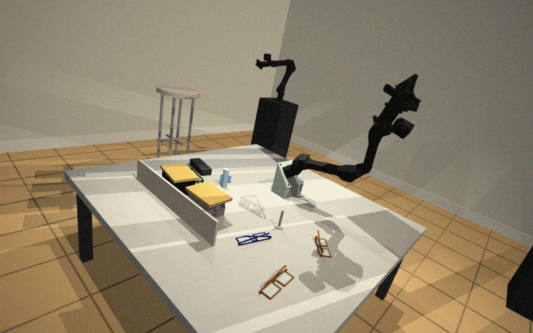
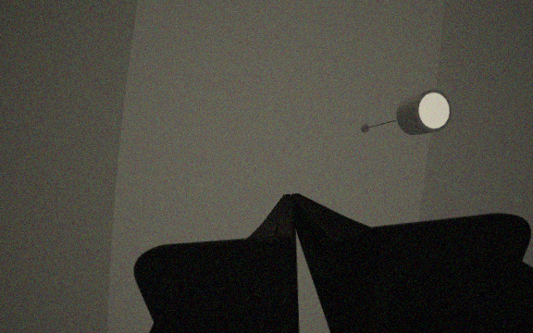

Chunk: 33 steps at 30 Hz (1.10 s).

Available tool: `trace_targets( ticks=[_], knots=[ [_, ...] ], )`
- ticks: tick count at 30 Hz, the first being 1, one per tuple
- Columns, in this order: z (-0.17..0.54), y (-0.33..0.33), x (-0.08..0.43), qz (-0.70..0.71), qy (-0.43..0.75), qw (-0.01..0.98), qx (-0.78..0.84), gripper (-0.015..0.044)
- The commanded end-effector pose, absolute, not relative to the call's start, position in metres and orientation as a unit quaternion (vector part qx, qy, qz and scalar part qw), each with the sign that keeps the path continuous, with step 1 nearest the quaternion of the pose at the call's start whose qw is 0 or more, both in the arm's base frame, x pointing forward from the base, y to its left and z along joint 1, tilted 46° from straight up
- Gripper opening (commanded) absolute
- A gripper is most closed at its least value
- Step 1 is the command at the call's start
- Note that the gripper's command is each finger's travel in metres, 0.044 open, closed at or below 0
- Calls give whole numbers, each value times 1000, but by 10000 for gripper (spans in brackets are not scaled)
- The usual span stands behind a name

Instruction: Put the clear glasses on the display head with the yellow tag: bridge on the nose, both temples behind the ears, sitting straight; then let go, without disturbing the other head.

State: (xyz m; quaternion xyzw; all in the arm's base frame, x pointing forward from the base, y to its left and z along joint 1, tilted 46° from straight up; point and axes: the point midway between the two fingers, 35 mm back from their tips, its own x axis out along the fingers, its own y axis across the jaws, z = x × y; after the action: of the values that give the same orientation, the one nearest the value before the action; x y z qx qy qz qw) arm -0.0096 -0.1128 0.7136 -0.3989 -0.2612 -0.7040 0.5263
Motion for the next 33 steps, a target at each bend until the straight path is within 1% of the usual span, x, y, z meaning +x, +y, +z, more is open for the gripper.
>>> trace_targets(
  ticks=[1, 9, 18, 24, 33],
  knots=[
    [698, -157, 24, -681, -190, 576, -410, 0],
    [659, -222, 104, -600, -81, 668, -433, 0],
    [603, -257, 192, -493, 15, 739, -459, 0],
    [555, -262, 257, -394, 81, 772, -492, 0],
    [450, -226, 366, -145, 168, 784, -579, 0]
  ],
)
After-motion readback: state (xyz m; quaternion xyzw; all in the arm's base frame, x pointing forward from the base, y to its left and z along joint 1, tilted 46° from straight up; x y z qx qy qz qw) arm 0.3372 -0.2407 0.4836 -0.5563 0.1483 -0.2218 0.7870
